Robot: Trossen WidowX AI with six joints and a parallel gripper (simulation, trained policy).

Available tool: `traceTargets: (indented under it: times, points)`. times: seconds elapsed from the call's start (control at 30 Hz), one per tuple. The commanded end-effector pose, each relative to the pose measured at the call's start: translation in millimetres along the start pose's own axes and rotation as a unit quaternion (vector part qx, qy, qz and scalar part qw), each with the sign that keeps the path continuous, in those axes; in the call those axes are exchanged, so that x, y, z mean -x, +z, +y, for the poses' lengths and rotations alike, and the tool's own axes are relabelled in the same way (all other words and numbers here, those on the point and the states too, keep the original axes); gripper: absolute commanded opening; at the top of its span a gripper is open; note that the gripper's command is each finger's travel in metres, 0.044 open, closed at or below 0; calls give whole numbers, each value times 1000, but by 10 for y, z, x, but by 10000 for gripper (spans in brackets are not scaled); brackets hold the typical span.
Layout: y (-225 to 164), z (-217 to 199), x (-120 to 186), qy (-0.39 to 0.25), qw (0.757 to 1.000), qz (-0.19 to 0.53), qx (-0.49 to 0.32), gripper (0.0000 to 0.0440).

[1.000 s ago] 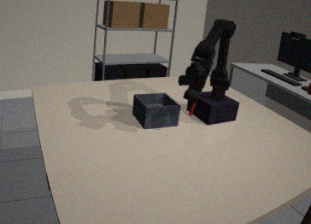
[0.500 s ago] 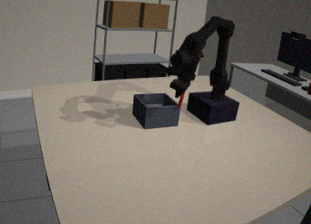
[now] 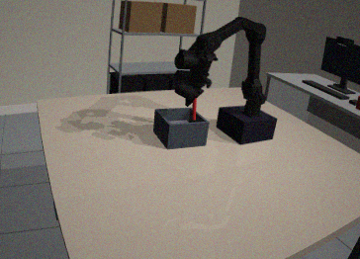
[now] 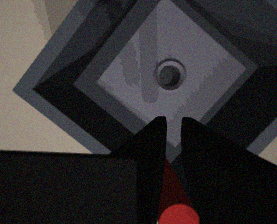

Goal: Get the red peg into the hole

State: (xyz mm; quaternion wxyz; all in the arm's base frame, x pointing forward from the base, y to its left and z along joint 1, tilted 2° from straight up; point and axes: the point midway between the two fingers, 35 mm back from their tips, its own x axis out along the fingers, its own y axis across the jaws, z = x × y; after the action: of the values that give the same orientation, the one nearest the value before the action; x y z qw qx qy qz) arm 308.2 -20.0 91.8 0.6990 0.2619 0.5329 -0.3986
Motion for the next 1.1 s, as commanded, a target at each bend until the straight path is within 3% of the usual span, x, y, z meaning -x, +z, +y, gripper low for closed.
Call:
traceTargets:
  times: [0.0, 0.37, 0.53, 0.67, 1.07]
  points:
    - [118, 2, -51, 0, 1000, 4, -10, 0]
    - [444, -68, -440, -13, 998, 28, -52, 11]
    - [457, -108, -647, -23, 998, 46, -48, 114]
    - [485, -105, -743, -27, 997, 54, -44, 135]
    - [841, -14, -865, -3, 998, 35, -53, 420]
